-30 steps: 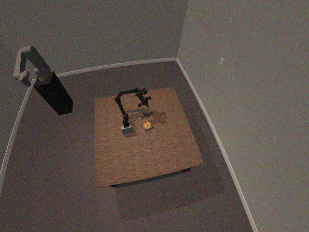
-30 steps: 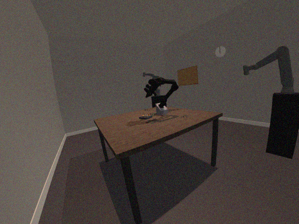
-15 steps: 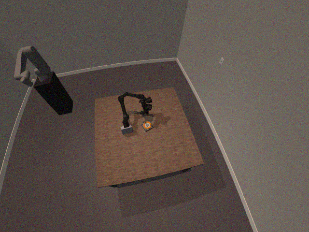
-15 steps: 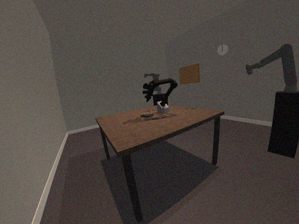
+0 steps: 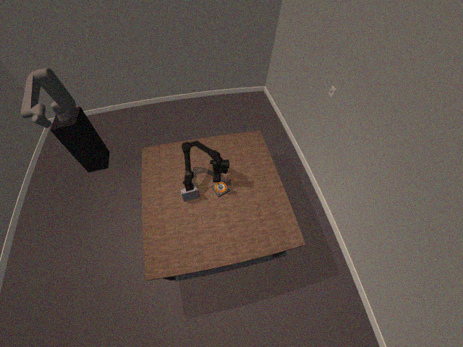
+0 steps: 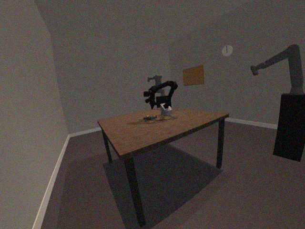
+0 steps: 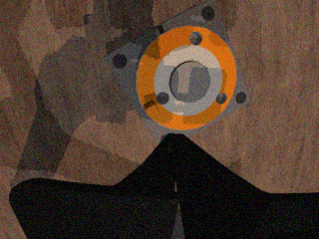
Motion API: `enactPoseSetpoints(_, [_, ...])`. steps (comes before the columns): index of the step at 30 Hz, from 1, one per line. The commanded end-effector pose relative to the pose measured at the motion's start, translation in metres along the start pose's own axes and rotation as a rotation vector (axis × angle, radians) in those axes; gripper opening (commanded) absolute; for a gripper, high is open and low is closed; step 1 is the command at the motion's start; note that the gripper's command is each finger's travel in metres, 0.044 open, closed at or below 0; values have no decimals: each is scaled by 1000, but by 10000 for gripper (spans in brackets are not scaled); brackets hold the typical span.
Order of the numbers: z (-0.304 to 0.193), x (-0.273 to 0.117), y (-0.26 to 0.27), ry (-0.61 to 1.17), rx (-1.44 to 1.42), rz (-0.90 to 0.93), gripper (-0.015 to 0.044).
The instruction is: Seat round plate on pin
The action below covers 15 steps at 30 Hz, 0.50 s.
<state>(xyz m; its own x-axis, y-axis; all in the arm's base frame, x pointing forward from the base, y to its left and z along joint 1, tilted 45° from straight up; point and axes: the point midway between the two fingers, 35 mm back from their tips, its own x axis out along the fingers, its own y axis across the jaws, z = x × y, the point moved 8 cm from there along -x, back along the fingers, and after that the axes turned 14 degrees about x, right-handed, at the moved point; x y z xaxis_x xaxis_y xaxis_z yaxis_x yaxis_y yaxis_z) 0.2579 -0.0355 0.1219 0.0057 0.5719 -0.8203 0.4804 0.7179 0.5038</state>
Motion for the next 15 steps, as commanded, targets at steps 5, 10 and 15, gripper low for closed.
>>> enactPoseSetpoints(5, [-8,30,-21,107,-230,133,0])
enactPoseSetpoints(10, [-8,29,-20,107,-230,133,0])
enactPoseSetpoints(15, [-8,41,-18,106,-229,133,0])
